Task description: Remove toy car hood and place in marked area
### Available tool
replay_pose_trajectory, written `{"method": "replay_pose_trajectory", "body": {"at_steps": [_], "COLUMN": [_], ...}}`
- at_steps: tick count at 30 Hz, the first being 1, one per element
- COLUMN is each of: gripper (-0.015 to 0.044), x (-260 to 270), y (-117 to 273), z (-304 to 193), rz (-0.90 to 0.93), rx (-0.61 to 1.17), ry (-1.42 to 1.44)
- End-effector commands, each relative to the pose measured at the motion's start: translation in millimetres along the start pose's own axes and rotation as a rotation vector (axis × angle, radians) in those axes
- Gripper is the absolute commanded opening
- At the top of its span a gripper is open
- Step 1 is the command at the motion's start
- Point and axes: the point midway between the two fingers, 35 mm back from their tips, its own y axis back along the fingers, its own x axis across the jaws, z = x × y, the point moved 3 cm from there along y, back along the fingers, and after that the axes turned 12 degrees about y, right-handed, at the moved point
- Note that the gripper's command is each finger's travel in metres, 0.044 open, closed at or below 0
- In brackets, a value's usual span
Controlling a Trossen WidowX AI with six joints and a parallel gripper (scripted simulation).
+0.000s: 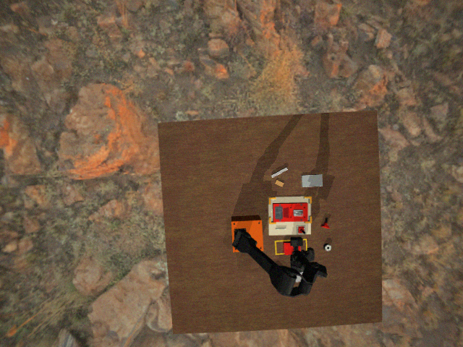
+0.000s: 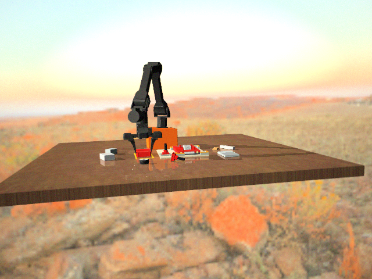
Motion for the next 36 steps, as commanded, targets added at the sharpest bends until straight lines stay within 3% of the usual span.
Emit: {"method": "replay_pose_trajectory", "body": {"at_steps": [1,14,21,36], "gripper": [0.0105,0.044,0.044,0.044], "x": [0,0,1,1], "y": [0,3,69,72], "z": [0,0,1,0], "rz": [0.0,-0.001,-0.009,-0.009], "rx": [0.0,-0.001,-0.002,-0.002], "ry": [0.0,0.0,0.0,0.0]}}
